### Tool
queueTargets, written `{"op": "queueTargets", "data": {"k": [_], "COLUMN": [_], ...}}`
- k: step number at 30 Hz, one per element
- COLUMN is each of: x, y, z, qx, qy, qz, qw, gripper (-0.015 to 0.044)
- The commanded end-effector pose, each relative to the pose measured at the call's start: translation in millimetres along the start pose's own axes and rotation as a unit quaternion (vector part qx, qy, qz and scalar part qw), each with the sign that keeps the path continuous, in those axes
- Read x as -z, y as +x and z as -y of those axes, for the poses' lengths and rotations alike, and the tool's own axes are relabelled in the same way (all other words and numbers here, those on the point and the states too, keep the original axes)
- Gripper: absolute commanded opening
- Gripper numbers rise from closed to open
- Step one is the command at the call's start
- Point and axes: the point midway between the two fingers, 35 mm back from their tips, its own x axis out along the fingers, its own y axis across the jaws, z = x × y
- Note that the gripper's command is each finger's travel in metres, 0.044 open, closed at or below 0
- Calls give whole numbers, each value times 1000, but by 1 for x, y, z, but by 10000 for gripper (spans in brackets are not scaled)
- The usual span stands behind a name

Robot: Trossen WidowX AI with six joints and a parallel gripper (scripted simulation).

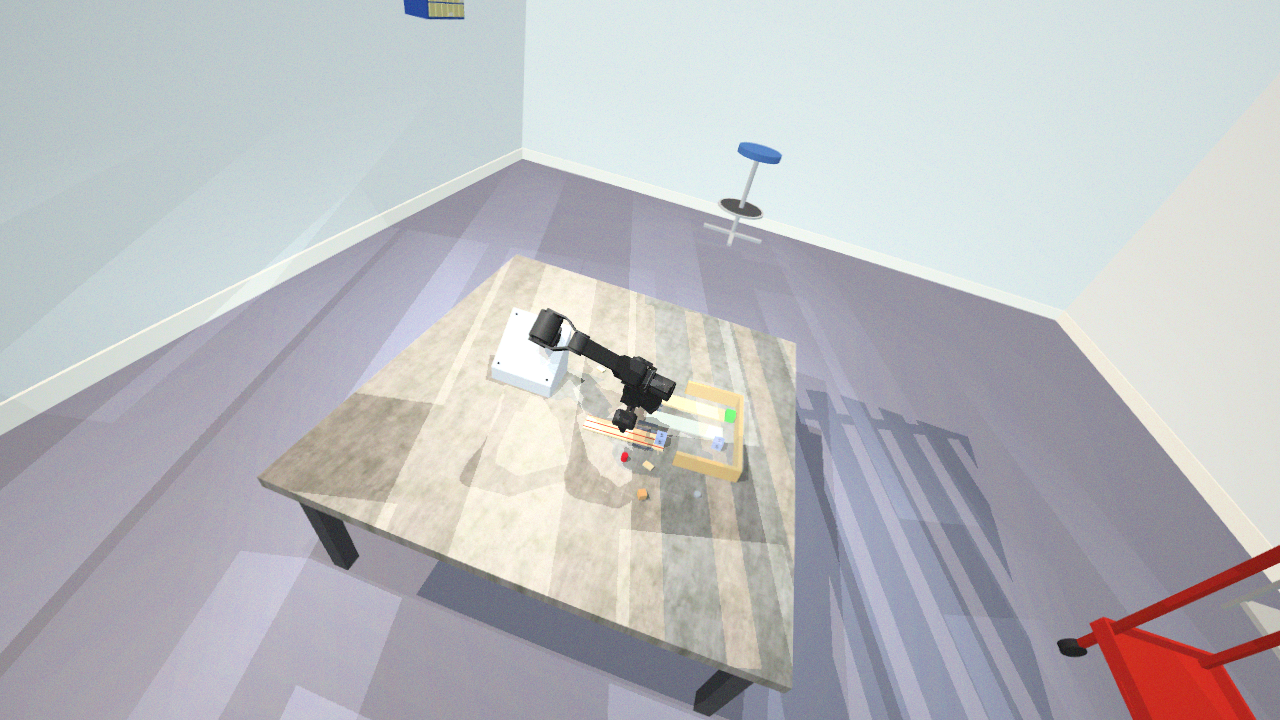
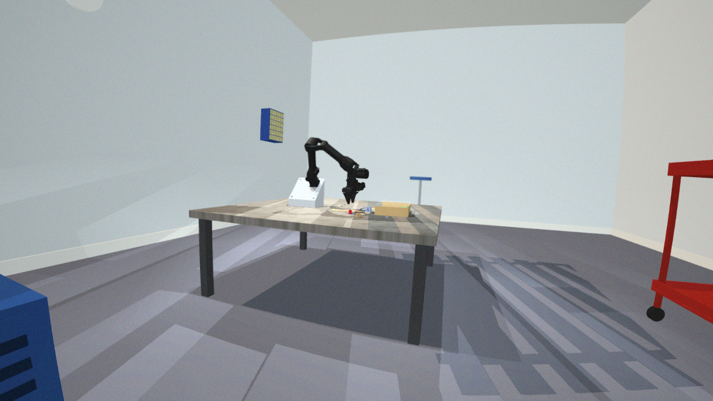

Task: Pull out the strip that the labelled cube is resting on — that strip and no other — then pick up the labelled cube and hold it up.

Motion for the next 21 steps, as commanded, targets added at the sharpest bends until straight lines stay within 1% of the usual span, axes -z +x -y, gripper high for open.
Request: {"op": "queueTargets", "data": {"k": [1, 21], "x": [-15, -82], "y": [-3, -12], "z": [-1, 0], "qx": [2, 2], "qy": [1, 3], "qz": [2, 3], "qw": [1000, 1000], "gripper": [440, 440]}}
